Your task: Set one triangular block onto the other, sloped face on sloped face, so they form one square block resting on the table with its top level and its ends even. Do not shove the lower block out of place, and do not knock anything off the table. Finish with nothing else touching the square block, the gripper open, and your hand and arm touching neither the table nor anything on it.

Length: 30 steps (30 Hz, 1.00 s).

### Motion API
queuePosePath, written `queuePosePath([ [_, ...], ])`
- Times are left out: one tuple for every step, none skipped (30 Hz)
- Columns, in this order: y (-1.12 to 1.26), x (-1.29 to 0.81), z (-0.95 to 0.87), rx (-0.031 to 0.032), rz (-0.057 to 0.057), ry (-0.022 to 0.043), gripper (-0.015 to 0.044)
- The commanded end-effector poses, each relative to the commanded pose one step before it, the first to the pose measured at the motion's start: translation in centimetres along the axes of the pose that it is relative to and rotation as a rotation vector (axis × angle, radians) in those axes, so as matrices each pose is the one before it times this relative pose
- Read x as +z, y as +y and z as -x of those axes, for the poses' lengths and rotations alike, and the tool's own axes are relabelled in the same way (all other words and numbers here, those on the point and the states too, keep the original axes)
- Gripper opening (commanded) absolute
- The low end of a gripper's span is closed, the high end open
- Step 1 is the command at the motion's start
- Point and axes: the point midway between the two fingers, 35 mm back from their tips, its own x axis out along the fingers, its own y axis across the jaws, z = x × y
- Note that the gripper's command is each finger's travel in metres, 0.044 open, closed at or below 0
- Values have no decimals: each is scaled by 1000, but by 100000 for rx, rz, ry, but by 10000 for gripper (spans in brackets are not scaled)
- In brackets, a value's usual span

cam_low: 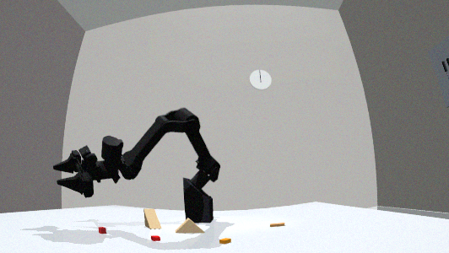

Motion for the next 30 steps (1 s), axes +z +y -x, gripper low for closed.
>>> queuePosePath([
  [74,-209,-17,420,-33,1373,426],
  [222,-624,-34,1257,-143,4119,440],
  [370,-1035,-15,2087,-380,6862,440],
  [447,-1236,36,2494,-693,8232,440],
  [451,-1232,85,2481,-951,8212,440],
  [459,-1232,133,2468,-1209,8184,440],
  [469,-1236,179,2456,-1467,8147,440],
  [481,-1243,224,2445,-1725,8101,440],
  [496,-1255,267,2434,-1981,8046,440],
  [513,-1269,307,2424,-2237,7982,440],
  [408,-1252,239,2080,-2912,7578,440],
  [419,-1264,270,2046,-3132,7515,440],
  [299,-905,197,1426,-2343,5263,440],
  [173,-529,113,817,-1404,3026,440],
  [175,-530,117,810,-1437,3005,440],
  [174,-526,119,794,-1451,2949,440],
  [176,-529,123,789,-1485,2935,440],
  [179,-536,127,790,-1531,2942,440],
  [180,-538,130,784,-1562,2921,440],
  [182,-541,133,780,-1596,2905,440],
  [185,-548,136,779,-1638,2904,440],
  [186,-548,138,771,-1662,2870,440],
  [188,-555,141,771,-1705,2870,440],
  [192,-563,144,774,-1753,2876,440],
  [192,-564,145,766,-1779,2845,440],
  [195,-570,147,765,-1817,2834,440],
  [196,-573,148,760,-1847,2809,440],
  [195,-571,147,749,-1861,2763,440],
  [198,-581,150,754,-1912,2771,440],
  [201,-591,152,759,-1964,2779,440],
])
